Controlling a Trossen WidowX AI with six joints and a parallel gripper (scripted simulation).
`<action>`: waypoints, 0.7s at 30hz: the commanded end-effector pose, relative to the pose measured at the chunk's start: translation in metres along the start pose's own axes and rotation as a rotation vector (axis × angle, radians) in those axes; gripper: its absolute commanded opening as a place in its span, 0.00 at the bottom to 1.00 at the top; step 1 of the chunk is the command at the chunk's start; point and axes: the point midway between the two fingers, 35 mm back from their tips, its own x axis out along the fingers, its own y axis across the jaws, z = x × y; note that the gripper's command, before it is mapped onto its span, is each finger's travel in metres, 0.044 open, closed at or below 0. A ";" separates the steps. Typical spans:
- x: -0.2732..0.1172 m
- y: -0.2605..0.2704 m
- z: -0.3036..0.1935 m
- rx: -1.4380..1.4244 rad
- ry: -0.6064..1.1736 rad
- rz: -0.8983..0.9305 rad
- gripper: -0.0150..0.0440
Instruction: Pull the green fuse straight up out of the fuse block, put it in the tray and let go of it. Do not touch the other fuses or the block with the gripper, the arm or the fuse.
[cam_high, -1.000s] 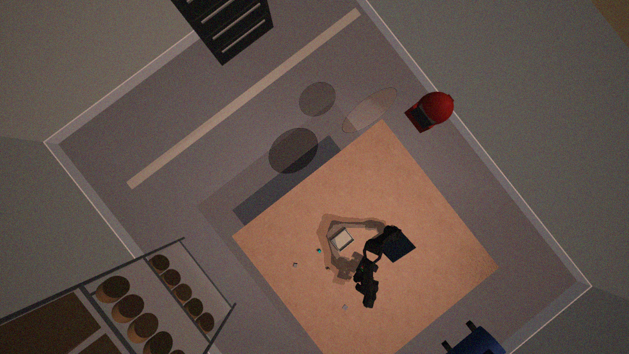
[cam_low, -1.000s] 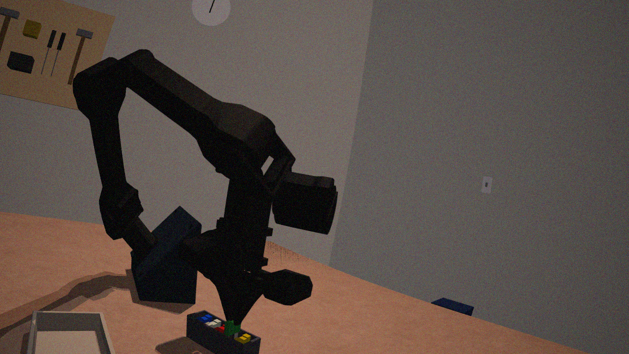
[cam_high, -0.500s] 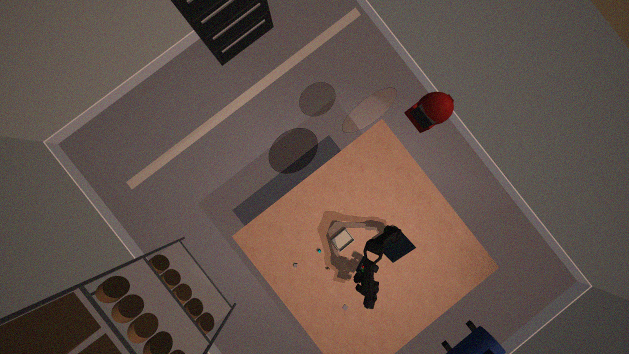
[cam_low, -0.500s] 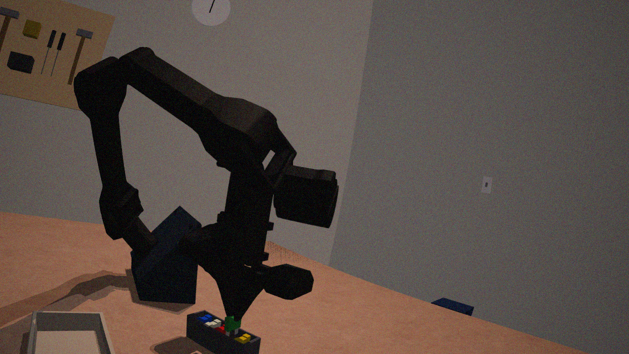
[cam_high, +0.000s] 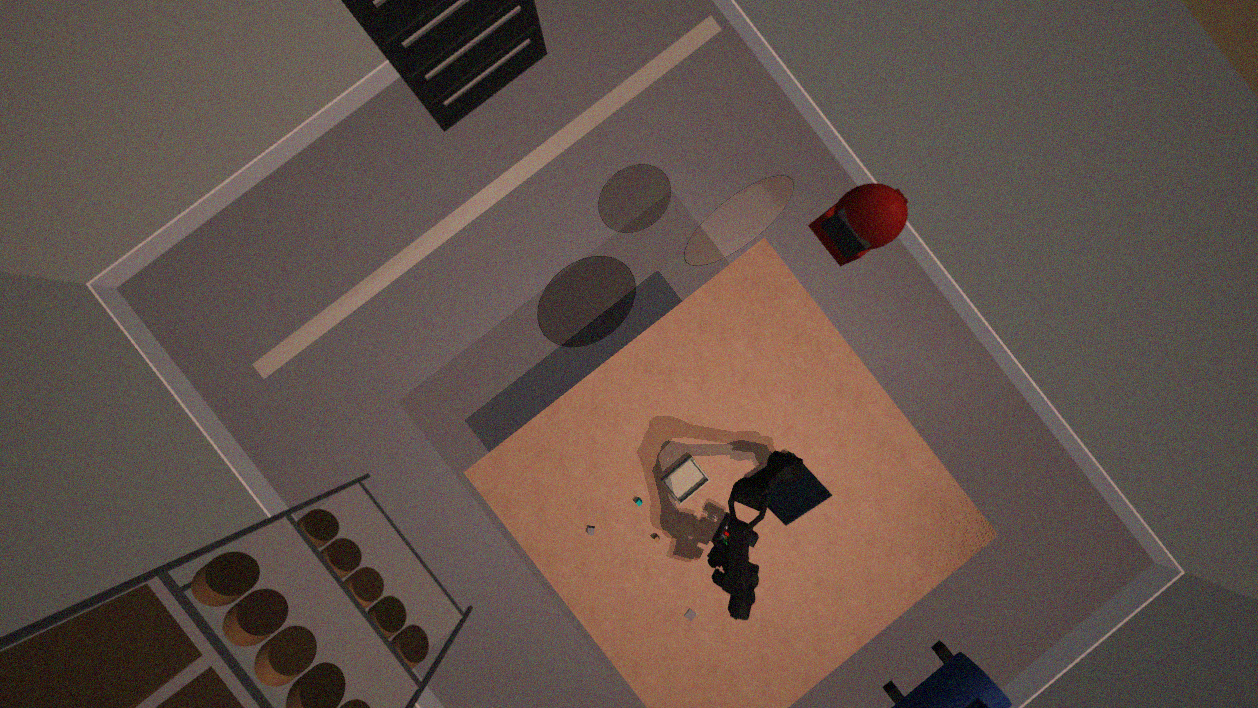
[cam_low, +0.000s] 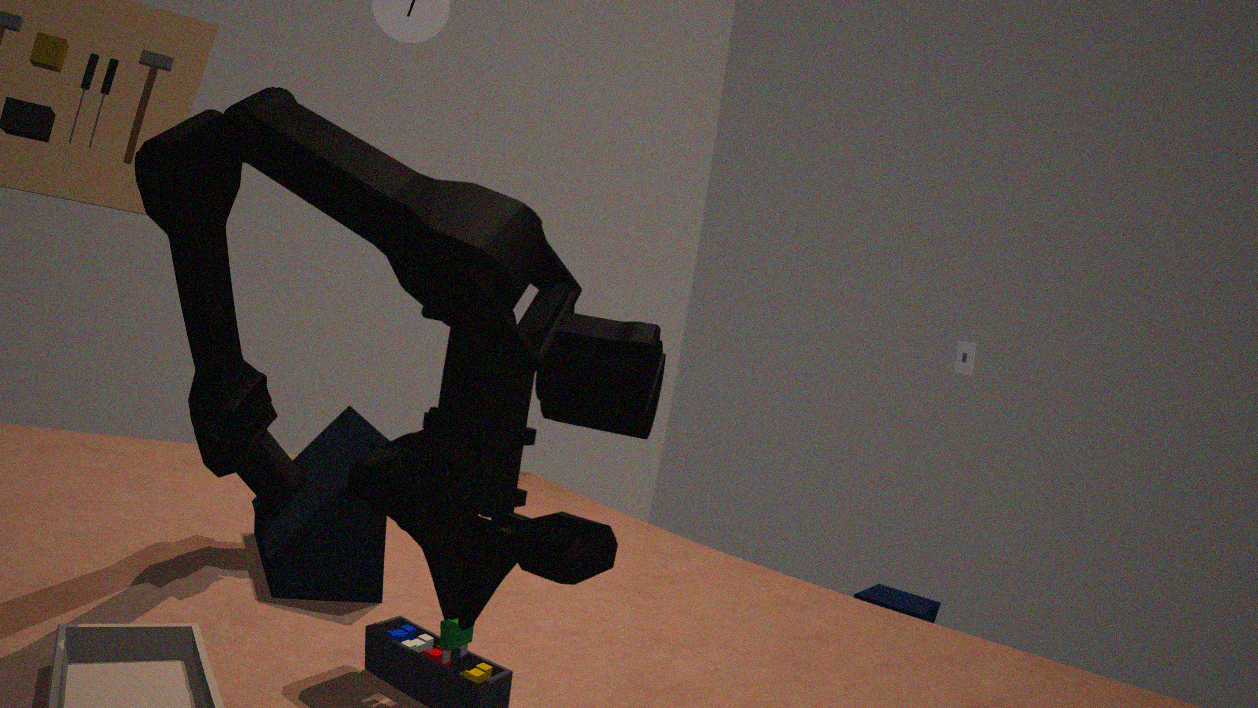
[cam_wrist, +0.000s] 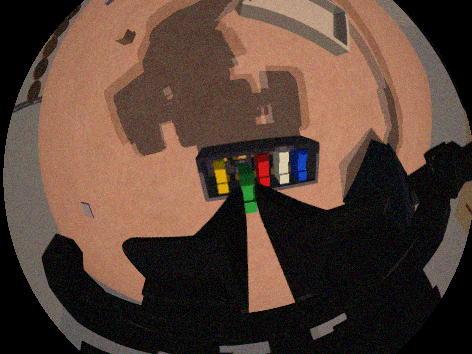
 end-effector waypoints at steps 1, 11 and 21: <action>-0.003 0.000 0.000 0.006 0.005 0.000 0.25; -0.019 0.000 0.000 0.006 0.005 0.001 0.25; -0.027 -0.004 0.024 0.003 0.012 0.005 0.25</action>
